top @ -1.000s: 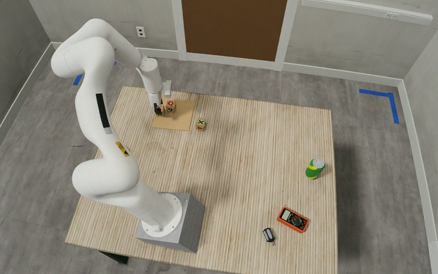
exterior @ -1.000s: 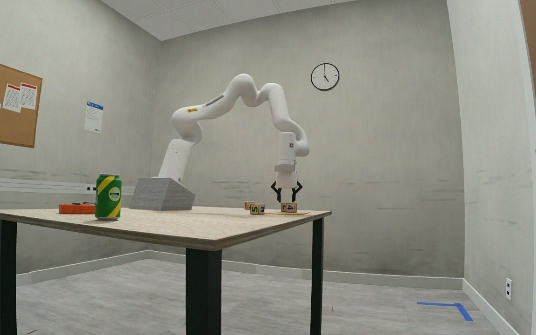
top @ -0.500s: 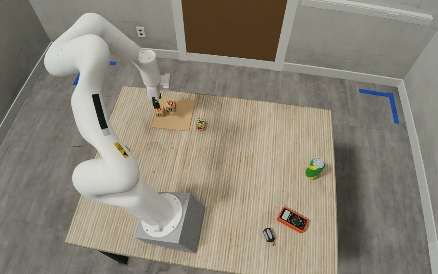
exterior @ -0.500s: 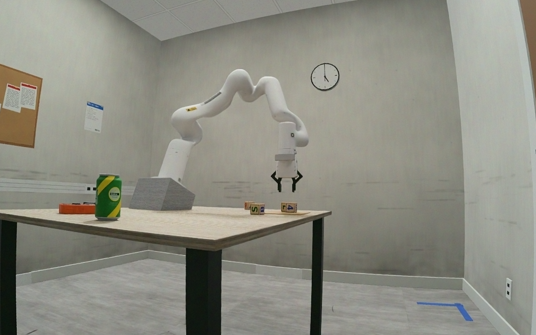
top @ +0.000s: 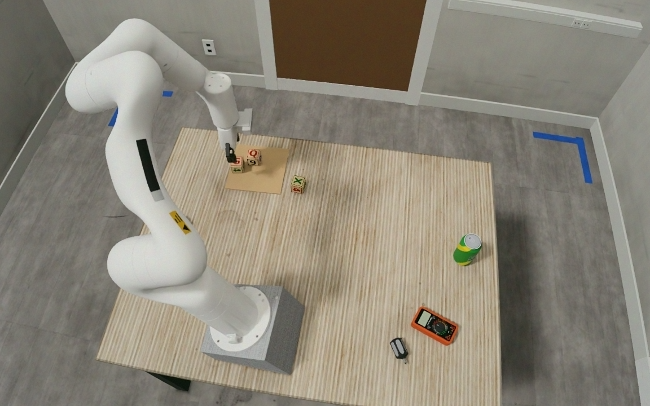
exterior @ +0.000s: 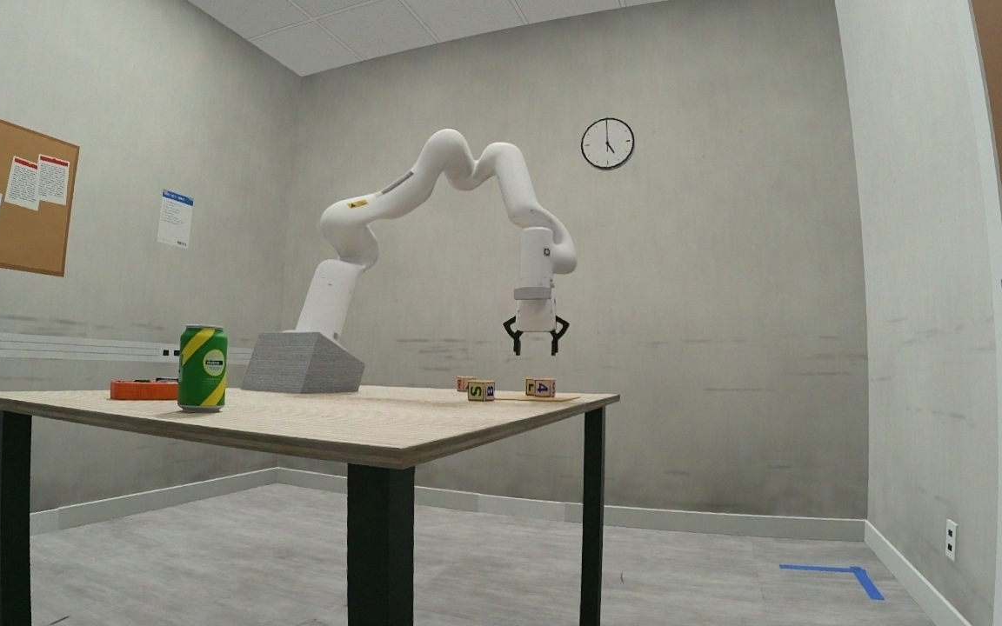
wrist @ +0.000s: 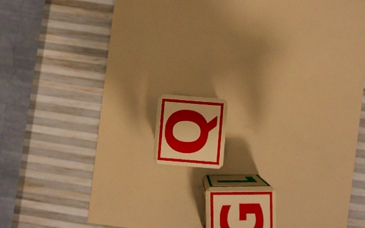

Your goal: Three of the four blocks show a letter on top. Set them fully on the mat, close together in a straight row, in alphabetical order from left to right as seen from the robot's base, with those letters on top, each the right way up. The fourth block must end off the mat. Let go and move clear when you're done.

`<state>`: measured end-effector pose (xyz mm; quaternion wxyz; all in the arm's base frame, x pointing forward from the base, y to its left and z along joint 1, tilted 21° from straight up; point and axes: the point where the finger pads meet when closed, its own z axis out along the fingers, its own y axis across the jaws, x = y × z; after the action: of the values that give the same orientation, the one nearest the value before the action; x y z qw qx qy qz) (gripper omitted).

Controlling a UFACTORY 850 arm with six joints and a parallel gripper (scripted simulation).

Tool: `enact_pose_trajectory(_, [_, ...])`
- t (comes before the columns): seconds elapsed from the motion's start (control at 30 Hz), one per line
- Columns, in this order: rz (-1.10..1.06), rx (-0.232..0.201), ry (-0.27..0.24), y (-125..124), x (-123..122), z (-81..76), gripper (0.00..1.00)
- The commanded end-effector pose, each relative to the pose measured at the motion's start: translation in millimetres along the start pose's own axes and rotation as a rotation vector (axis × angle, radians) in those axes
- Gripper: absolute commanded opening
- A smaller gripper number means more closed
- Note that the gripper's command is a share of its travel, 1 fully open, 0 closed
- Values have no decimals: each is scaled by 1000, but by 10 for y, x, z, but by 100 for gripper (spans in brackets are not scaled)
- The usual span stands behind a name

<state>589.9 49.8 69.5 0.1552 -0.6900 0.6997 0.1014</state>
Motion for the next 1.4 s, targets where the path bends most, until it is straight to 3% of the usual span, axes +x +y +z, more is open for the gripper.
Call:
enact_pose_trajectory(0.0, [0,2,0,-10,0,-9,100])
enact_pose_trajectory(0.2, [6,2,0,-37,41,-18,100])
enact_pose_trajectory(0.3, [53,3,-1,-210,339,-83,100])
enact_pose_trajectory(0.37, [53,3,-1,-210,339,-83,100])
enact_pose_trajectory(0.47, [88,2,0,-319,571,-134,100])
enact_pose_trajectory(0.5, [90,2,0,-322,579,-136,100])
enact_pose_trajectory(0.53, [90,2,0,-322,579,-136,87])
enact_pose_trajectory(1.37, [90,2,0,-322,578,-129,87])
